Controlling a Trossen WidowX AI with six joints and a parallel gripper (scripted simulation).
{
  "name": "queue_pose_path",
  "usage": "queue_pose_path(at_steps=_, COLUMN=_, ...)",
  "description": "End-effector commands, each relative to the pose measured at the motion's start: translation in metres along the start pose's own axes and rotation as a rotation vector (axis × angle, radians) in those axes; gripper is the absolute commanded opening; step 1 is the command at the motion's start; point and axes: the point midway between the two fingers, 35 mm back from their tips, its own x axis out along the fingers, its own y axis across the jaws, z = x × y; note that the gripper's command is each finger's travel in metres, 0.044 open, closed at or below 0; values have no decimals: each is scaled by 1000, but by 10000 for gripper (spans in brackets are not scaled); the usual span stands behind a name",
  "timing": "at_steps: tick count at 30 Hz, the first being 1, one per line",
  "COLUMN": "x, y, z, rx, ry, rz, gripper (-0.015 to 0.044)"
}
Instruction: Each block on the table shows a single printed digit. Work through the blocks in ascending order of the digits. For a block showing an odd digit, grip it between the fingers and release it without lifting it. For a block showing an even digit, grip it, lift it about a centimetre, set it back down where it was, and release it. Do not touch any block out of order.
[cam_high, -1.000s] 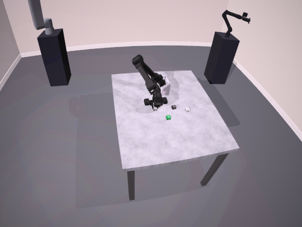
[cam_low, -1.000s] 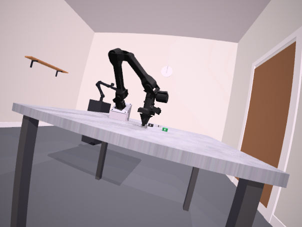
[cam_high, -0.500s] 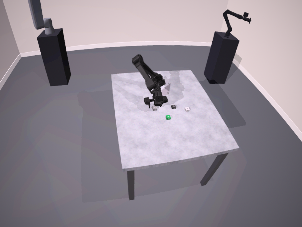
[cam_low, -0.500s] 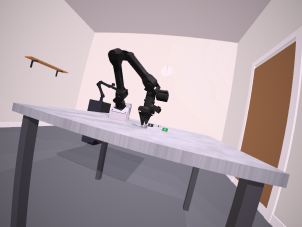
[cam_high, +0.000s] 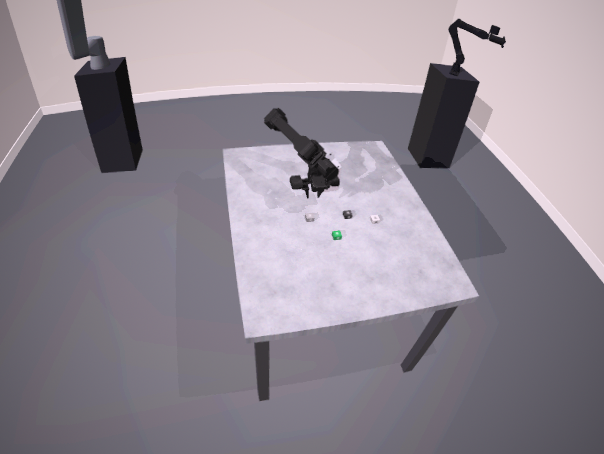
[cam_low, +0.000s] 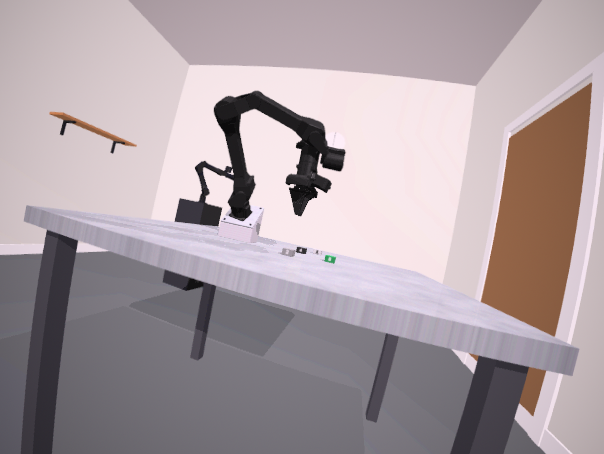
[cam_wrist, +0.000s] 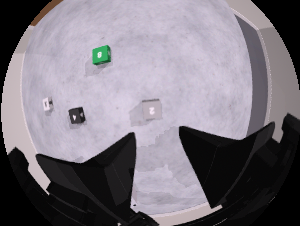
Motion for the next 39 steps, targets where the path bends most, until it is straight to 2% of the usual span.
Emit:
queue_pose_path(at_steps=1, x=-5, y=-1, z=-3, rx=7, ry=14, rz=-1, gripper=120)
queue_pose_path(at_steps=10, x=-5, y=10, z=1, rx=6, ry=11, rz=4, gripper=120)
queue_pose_path(at_steps=15, x=-8, y=77, z=15, rx=4, ry=2, rz=21, gripper=120)
queue_pose_path(at_steps=20, x=-7, y=152, z=9, rx=6, ry=7, rz=15, gripper=120)
queue_pose_path(at_steps=25, x=-5, y=172, z=4, rx=8, ry=13, rz=6, gripper=120)
queue_pose_path(at_steps=27, x=5, y=173, z=5, rx=8, ry=13, rz=7, gripper=172)
queue_pose_path(at_steps=31, x=66, y=173, z=4, rx=8, ry=12, rz=6, gripper=278)
queue_pose_path(at_steps=35, x=76, y=172, z=3, rx=9, ry=12, rz=4, gripper=383)
queue_pose_path(at_steps=36, x=76, y=172, z=3, rx=9, ry=12, rz=4, gripper=400)
queue_pose_path(at_steps=39, x=80, y=172, z=3, rx=9, ry=12, rz=4, gripper=400)
